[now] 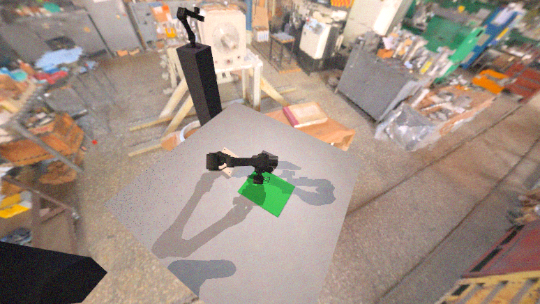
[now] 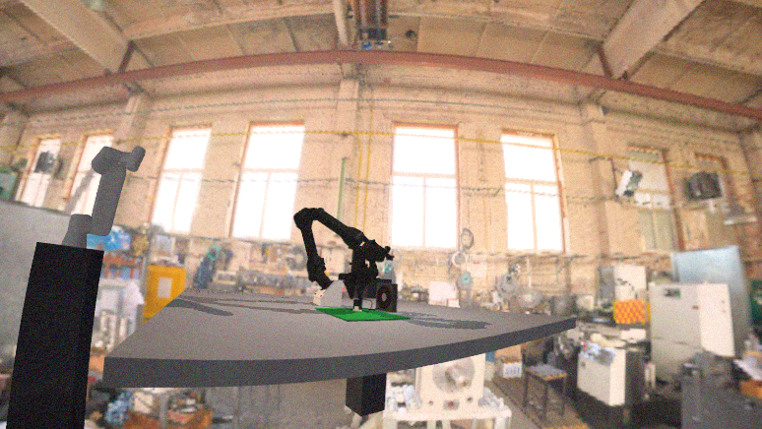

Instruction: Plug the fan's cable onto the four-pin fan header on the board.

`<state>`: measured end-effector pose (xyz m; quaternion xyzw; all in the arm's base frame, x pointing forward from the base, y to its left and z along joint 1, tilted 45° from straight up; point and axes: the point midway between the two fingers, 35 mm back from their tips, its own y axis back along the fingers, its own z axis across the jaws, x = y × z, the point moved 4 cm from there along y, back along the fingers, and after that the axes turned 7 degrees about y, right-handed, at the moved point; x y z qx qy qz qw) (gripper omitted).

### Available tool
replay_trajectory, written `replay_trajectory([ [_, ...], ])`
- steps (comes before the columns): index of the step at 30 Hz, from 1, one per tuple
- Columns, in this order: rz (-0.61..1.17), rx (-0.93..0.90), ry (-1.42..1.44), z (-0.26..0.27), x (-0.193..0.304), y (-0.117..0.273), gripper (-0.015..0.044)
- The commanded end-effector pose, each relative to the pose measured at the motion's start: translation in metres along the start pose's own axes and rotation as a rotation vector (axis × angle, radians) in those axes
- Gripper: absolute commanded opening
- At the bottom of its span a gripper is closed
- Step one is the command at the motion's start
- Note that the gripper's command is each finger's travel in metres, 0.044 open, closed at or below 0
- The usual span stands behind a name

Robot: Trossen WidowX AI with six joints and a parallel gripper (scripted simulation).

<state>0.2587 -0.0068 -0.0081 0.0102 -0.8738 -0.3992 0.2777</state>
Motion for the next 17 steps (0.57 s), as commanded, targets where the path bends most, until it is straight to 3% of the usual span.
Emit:
replay_trajectory([
  [1, -0.032, 0.005, -0.020, -0.003, -0.003, 0.027, 0.0260],
  [6, -0.032, 0.004, -0.019, -0.001, 0.006, 0.028, 0.0260],
  [14, -0.027, 0.003, -0.014, 0.024, 0.105, 0.025, 0.0260],
  [17, -0.026, 0.003, -0.014, 0.027, 0.114, 0.023, 0.0260],
])
